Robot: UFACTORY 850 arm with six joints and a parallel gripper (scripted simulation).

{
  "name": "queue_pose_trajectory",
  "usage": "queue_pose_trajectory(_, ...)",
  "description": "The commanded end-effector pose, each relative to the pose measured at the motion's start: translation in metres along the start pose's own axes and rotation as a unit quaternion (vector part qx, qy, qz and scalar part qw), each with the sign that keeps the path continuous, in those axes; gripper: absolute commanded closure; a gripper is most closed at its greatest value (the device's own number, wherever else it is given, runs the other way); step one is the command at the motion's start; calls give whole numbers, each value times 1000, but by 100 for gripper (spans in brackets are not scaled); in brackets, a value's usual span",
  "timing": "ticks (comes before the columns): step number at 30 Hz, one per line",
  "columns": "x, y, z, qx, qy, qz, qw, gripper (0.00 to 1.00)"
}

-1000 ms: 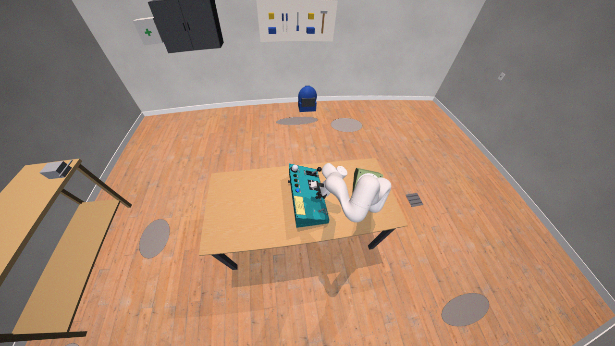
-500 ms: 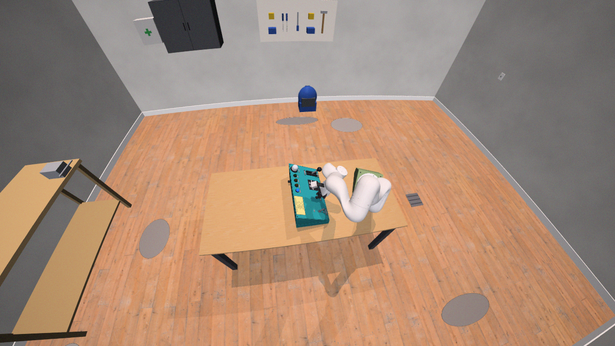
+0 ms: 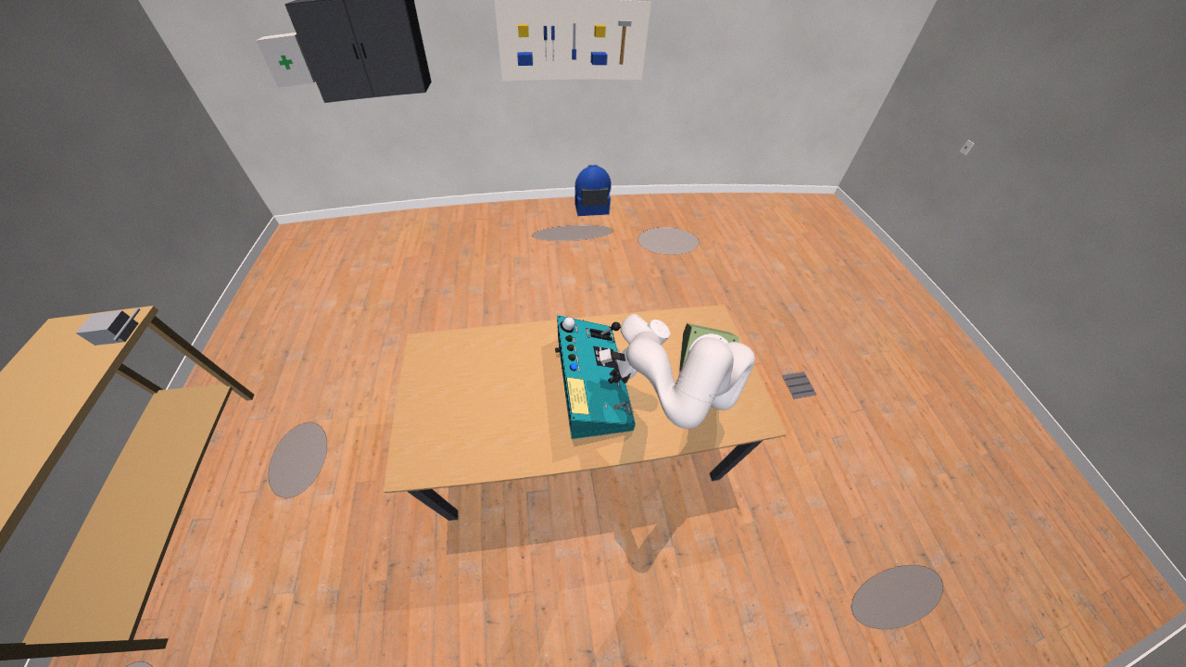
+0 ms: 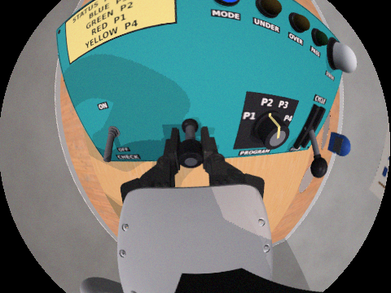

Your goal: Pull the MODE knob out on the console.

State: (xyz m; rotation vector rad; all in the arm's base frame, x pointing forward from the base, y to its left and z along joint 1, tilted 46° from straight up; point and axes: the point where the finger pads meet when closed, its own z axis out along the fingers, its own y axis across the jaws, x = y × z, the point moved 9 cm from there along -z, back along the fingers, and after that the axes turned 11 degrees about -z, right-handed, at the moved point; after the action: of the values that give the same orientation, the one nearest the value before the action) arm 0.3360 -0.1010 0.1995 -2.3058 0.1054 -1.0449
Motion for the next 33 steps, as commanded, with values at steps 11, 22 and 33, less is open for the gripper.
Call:
queue_pose_trajectory(11,0,0,0,0,1,0,1000,24)
queue_pose_trajectory(22,0,0,0,0,1,0,1000,24)
queue_pose_trajectory(33,0,0,-29,0,1,0,1000,24)
